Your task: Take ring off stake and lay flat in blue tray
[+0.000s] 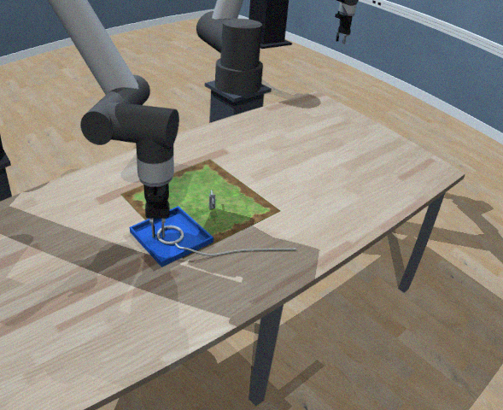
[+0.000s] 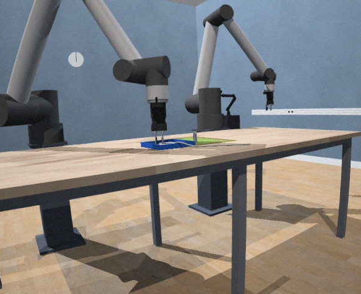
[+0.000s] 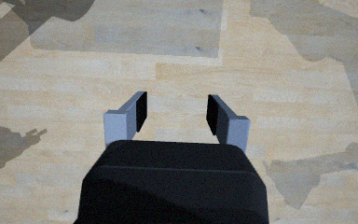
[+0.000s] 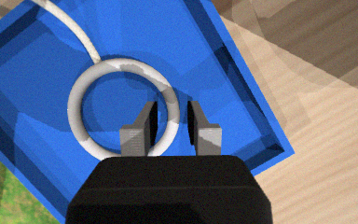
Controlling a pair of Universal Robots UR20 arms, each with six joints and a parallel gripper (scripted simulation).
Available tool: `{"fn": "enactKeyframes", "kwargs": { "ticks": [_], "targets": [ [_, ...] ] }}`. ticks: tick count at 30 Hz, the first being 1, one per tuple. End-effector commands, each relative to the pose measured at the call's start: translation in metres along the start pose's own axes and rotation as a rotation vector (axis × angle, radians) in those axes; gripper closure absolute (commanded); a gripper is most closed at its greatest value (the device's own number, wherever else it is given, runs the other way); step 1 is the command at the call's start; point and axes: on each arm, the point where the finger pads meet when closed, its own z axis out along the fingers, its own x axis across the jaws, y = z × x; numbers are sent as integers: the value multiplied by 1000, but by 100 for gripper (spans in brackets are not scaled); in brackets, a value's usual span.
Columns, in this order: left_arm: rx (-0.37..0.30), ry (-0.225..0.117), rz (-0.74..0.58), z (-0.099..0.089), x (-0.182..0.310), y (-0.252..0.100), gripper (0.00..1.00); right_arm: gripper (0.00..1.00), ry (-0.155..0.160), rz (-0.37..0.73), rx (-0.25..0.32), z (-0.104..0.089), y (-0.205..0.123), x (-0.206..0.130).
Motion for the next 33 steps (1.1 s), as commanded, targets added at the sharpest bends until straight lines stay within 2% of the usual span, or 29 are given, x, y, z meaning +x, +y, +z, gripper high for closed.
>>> {"fn": "enactKeyframes", "kwargs": {
  "ticks": [1,8,10,23,33],
  "targets": [
    [-1,0,0,-1,0,0,0,44,-1,0,0,-1,0,0],
    [-1,0,0,-1,0,0,0,44,-1,0,0,-9,0,0],
    [-1,0,0,-1,0,0,0,44,-1,0,0,-16,0,0],
    [-1,0,0,-1,0,0,0,44,-1,0,0,-88,0,0],
    [-1,0,0,-1,0,0,0,44,-1,0,0,-101,0,0]
  ]
}}
